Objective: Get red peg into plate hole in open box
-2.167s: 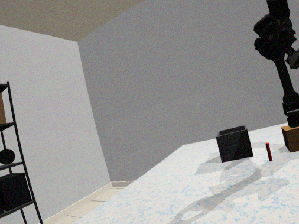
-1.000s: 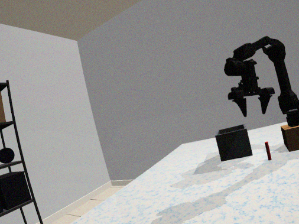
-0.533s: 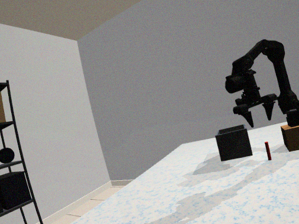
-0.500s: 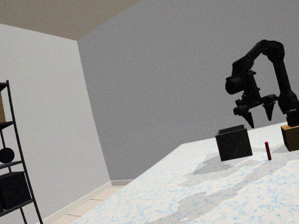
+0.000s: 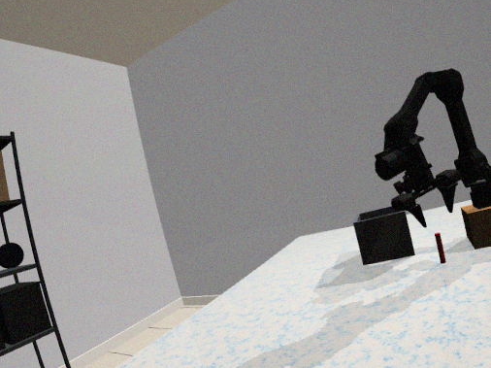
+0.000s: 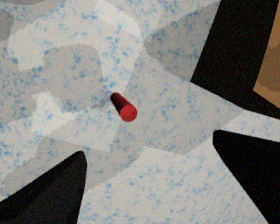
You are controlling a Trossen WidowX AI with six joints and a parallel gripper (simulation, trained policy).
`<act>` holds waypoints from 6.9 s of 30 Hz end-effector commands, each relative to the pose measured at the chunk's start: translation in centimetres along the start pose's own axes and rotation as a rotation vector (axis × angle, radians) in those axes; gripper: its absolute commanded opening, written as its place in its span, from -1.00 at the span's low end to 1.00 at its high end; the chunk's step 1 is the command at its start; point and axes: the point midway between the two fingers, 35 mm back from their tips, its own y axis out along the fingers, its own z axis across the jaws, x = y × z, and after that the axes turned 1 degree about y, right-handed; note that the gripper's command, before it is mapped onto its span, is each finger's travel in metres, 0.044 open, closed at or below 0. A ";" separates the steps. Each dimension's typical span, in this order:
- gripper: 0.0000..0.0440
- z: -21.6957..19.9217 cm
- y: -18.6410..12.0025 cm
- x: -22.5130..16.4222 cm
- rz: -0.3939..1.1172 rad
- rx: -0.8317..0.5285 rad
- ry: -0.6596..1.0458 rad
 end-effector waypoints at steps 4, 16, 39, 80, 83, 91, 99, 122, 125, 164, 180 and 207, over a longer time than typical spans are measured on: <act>0.78 -0.2 2.3 0.6 -0.014 -0.020 0.027; 0.80 -0.5 6.0 1.3 -0.033 -0.013 0.093; -0.71 1.4 9.7 0.9 -0.020 0.027 0.090; -1.00 6.9 -1.8 2.6 0.075 0.357 0.170; -1.00 7.2 -3.0 3.3 0.066 0.382 0.170; -1.00 7.5 -6.0 6.0 0.035 0.415 0.175; -1.00 7.2 -7.9 9.1 -0.004 0.416 0.194; -1.00 5.2 -7.6 16.6 -0.063 0.333 0.271; -1.00 5.0 -7.3 17.4 -0.062 0.321 0.275; -1.00 5.3 -0.1 24.0 0.010 0.242 0.304; -0.91 6.0 3.1 24.9 0.021 0.215 0.256; -0.21 6.8 1.0 26.1 0.228 0.284 0.233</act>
